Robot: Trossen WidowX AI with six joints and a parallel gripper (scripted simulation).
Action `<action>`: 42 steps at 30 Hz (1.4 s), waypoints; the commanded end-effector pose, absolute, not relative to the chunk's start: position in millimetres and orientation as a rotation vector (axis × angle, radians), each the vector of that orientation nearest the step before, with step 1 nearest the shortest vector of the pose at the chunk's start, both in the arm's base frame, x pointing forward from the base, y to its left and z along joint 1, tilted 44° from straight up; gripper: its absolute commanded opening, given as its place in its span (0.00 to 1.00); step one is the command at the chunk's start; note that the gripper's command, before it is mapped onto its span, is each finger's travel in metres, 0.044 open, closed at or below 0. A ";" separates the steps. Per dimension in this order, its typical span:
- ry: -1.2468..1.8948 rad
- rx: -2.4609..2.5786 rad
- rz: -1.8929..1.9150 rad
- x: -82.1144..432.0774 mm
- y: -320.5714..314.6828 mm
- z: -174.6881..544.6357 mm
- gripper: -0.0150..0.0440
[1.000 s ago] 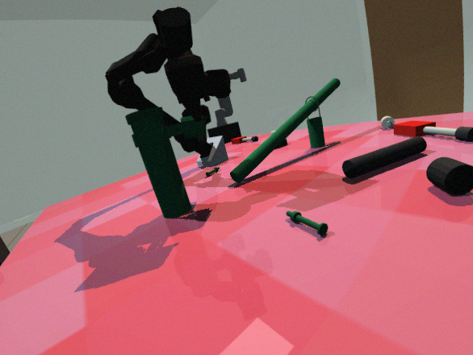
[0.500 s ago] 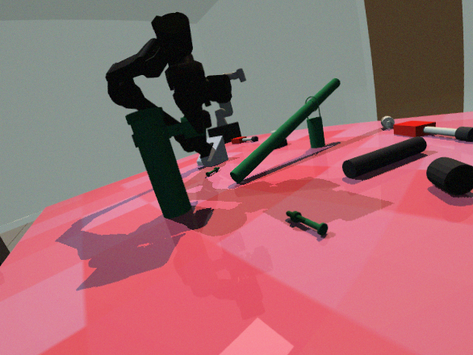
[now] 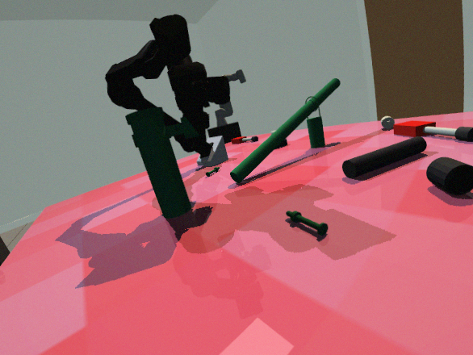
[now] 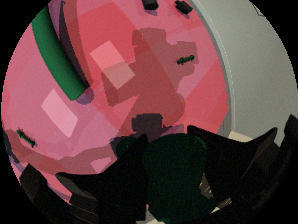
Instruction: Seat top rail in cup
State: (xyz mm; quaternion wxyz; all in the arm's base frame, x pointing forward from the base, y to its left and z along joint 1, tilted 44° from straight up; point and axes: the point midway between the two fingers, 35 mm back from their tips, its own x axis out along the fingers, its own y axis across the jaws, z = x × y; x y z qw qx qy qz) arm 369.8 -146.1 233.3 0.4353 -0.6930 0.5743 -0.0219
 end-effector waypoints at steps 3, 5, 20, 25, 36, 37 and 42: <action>1.416 -1.765 0.021 364.5 -142.9 231.2 0.25; 1.416 -1.768 0.026 364.1 -142.7 231.1 0.25; 1.391 -1.843 0.168 353.1 -138.4 228.3 0.25; 1.380 -1.870 0.221 348.9 -137.0 227.6 0.25; 1.356 -1.924 0.335 339.7 -134.7 226.5 0.25; 1.352 -1.932 0.352 338.3 -134.4 226.4 0.25; 1.345 -1.944 0.378 336.2 -134.0 226.3 0.25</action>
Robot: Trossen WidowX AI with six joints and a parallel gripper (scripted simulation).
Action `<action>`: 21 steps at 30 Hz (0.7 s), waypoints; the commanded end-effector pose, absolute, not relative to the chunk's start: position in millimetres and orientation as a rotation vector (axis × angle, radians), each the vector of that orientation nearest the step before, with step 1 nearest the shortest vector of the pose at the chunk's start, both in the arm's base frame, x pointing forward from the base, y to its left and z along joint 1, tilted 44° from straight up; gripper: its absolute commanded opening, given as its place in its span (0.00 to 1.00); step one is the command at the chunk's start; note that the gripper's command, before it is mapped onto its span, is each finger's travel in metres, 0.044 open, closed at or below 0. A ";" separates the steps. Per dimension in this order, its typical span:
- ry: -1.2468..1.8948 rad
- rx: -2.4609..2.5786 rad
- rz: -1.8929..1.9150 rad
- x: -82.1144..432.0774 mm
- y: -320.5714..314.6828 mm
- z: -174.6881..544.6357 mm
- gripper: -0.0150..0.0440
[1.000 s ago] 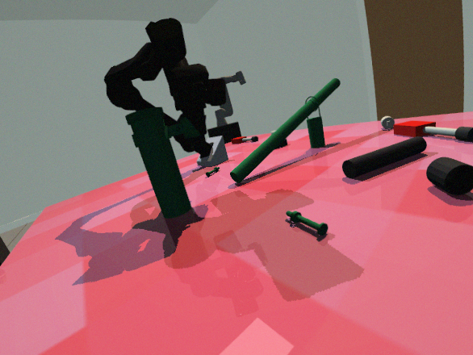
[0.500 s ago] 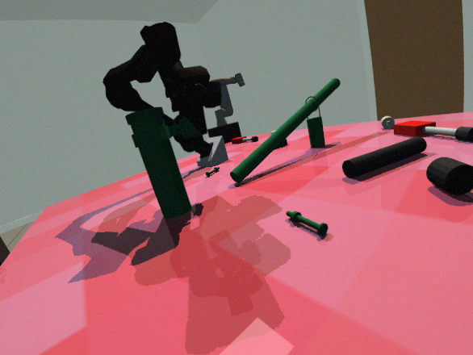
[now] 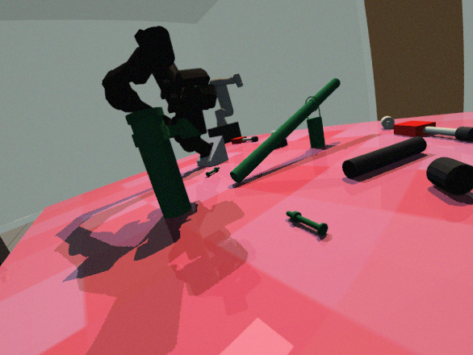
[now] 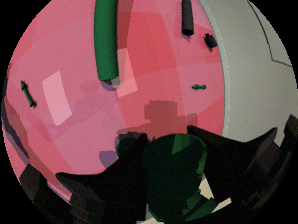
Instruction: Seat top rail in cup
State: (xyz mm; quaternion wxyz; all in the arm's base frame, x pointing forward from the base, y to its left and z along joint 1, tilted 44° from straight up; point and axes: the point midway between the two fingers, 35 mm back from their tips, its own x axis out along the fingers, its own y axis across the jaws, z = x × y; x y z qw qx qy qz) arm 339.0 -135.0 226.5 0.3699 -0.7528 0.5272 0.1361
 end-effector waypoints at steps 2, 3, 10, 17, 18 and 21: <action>1.344 -1.947 0.385 335.7 -133.9 226.3 0.25; 1.344 -1.947 0.385 335.7 -133.9 226.3 0.25; 1.350 -1.934 0.357 337.9 -134.3 226.4 0.25; 1.355 -1.926 0.338 339.5 -134.6 226.5 0.25; 1.355 -1.926 0.338 339.5 -134.6 226.5 0.25; 1.356 -1.936 0.354 338.5 -134.9 226.2 0.25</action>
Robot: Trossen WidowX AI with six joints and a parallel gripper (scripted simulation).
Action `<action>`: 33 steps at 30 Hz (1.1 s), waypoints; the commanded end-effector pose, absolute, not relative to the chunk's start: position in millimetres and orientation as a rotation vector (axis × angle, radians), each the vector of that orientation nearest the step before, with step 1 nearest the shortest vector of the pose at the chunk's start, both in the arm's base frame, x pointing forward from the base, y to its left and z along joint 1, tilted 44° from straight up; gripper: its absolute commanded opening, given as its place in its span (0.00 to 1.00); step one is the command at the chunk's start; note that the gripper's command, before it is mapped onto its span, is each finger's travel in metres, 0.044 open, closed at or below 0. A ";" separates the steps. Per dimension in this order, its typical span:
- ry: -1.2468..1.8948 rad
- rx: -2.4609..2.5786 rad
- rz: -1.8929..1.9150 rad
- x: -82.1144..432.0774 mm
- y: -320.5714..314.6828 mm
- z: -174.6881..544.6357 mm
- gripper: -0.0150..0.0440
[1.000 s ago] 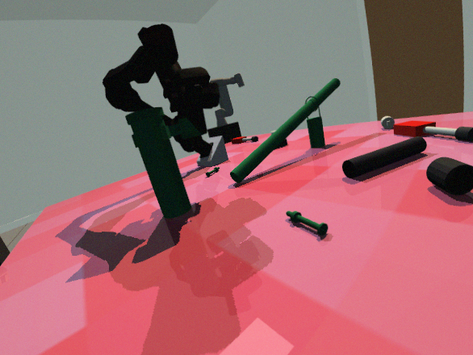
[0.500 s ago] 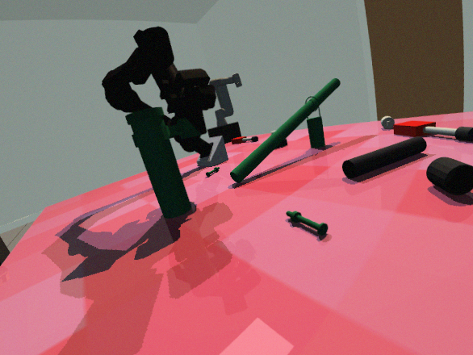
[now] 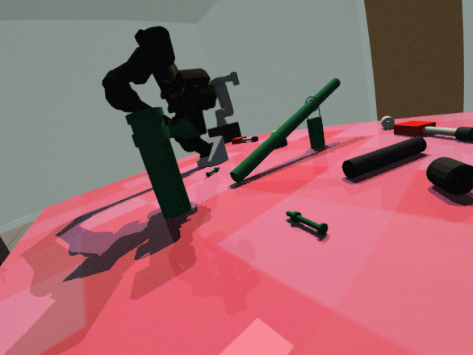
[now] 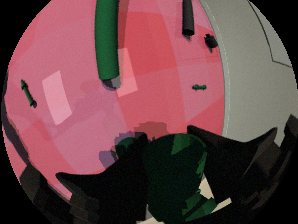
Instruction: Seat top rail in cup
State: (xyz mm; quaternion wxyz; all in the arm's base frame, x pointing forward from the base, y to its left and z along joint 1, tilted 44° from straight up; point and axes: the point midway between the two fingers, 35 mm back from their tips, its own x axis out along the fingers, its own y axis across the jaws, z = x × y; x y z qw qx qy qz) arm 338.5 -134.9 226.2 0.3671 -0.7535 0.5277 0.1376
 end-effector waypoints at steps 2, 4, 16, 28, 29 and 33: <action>1.356 -1.936 0.354 338.5 -134.9 226.2 0.25; 1.356 -1.936 0.354 338.5 -134.9 226.2 0.25; 1.356 -1.936 0.354 338.7 -134.2 226.2 0.70; 1.352 -1.929 0.363 347.7 -93.5 226.0 1.00; 1.351 -1.930 0.363 348.3 -89.4 226.1 1.00; 1.350 -1.932 0.362 349.6 -79.4 226.5 1.00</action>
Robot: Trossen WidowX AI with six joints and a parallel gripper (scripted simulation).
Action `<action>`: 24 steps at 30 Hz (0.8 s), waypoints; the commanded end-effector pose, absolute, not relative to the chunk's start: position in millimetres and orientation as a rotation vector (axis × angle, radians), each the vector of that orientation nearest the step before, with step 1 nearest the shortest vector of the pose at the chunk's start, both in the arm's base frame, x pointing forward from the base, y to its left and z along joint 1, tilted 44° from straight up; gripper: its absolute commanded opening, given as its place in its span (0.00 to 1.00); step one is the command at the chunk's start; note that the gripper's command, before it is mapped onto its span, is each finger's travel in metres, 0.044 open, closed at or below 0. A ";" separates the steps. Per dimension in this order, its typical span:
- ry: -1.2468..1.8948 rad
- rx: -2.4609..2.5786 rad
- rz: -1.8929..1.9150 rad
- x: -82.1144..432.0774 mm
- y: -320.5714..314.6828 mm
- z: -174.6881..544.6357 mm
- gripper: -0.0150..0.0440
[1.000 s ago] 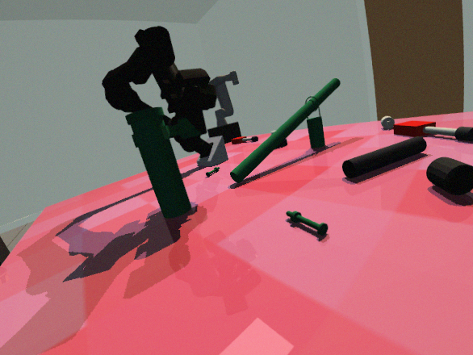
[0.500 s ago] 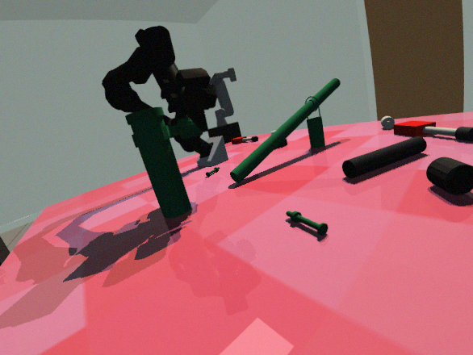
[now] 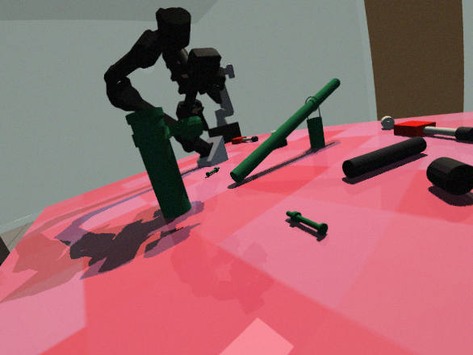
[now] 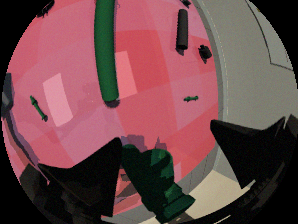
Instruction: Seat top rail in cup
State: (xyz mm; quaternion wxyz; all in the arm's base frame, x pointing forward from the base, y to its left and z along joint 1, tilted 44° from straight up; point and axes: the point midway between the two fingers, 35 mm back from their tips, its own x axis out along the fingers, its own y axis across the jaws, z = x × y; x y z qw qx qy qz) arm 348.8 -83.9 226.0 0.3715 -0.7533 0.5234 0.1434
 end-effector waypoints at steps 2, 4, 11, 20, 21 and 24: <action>1.341 -1.890 0.337 350.1 -79.9 225.2 1.00; 1.336 -1.777 0.254 353.3 -68.7 223.1 1.00; 1.290 -1.356 -0.064 362.1 -24.7 216.2 1.00; 1.135 -0.839 -0.449 365.3 34.6 209.8 1.00; 1.111 -0.783 -0.489 365.0 41.0 209.4 1.00; 1.027 -0.615 -0.604 363.7 60.6 208.3 1.00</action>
